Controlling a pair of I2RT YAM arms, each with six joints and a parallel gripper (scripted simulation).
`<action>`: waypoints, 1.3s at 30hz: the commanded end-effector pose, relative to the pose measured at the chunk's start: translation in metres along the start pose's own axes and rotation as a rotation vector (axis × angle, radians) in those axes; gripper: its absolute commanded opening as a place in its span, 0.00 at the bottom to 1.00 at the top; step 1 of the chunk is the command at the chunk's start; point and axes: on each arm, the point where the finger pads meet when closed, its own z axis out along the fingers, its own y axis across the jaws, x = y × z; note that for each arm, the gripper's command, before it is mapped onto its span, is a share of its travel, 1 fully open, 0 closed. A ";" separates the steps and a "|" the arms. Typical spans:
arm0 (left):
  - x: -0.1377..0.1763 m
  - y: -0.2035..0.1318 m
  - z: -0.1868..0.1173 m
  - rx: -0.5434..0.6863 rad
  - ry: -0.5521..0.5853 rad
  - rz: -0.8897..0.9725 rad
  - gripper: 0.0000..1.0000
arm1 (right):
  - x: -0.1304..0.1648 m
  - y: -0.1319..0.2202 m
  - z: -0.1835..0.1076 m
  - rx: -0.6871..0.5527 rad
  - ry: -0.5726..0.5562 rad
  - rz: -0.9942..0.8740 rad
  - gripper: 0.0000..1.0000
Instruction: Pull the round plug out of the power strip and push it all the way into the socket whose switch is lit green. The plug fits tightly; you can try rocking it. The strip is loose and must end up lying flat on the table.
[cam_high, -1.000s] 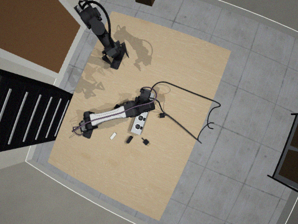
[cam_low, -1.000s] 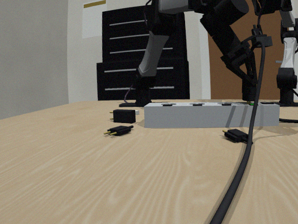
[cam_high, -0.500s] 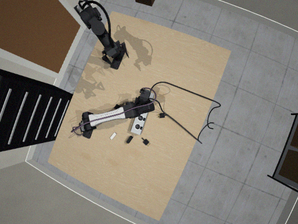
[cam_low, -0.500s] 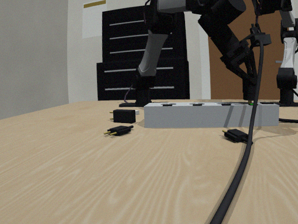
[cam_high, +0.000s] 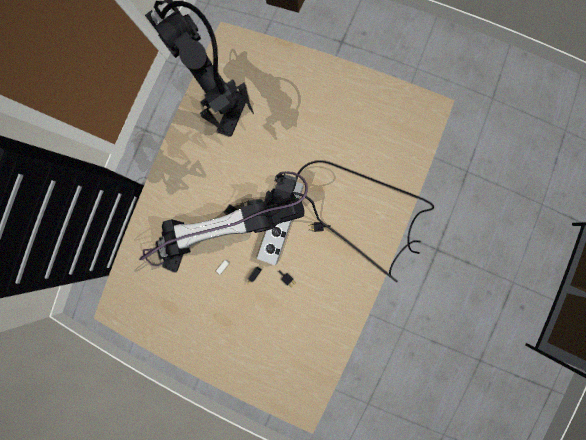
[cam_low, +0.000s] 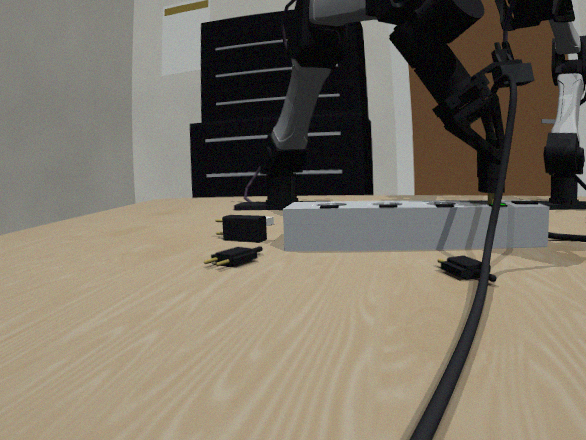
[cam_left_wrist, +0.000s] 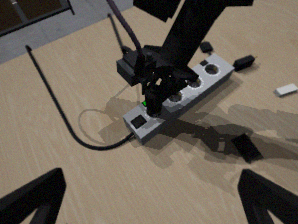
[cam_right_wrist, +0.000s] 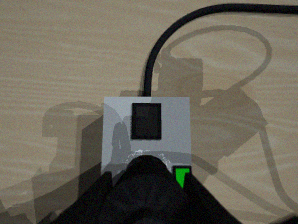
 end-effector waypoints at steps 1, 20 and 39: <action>-0.010 -0.001 -0.009 0.001 -0.039 -0.005 1.00 | -0.015 0.002 -0.006 0.005 -0.031 -0.030 0.33; -0.010 -0.001 -0.009 0.001 -0.039 -0.005 1.00 | -0.015 -0.002 -0.008 0.025 -0.037 -0.037 0.33; -0.010 -0.001 -0.009 0.001 -0.039 -0.005 1.00 | 0.025 0.001 0.038 -0.008 0.016 0.005 0.33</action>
